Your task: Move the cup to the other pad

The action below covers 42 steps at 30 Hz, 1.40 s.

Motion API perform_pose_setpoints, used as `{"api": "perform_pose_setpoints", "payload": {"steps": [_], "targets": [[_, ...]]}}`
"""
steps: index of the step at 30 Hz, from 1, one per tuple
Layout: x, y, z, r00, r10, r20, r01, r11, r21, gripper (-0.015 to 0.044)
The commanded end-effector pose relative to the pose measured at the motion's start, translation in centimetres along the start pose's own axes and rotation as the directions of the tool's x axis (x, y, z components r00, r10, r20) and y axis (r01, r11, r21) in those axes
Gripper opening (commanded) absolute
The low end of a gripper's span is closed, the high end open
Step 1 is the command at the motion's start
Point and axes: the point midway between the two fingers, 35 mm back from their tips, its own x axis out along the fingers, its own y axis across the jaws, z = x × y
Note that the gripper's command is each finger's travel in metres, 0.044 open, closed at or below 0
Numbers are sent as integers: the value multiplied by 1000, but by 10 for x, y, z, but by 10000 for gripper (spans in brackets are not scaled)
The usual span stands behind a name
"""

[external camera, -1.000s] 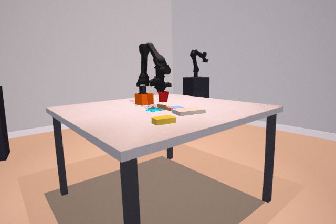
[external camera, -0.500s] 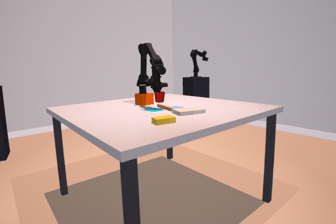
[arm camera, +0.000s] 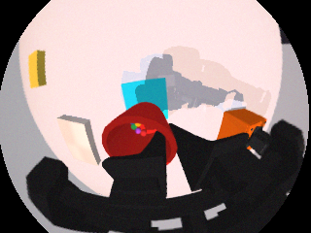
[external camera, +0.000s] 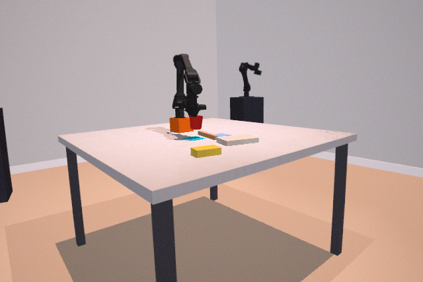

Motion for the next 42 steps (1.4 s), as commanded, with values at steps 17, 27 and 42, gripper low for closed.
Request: {"api": "perform_pose_setpoints", "payload": {"steps": [17, 27, 42], "targets": [[17, -4, 15, 1000, -1, 5, 1, 1000, -5, 0], [34, -4, 15, 1000, -2, 5, 2, 1000, -5, 0], [44, -4, 15, 1000, 1, 2, -1, 1000, 1, 0]]}}
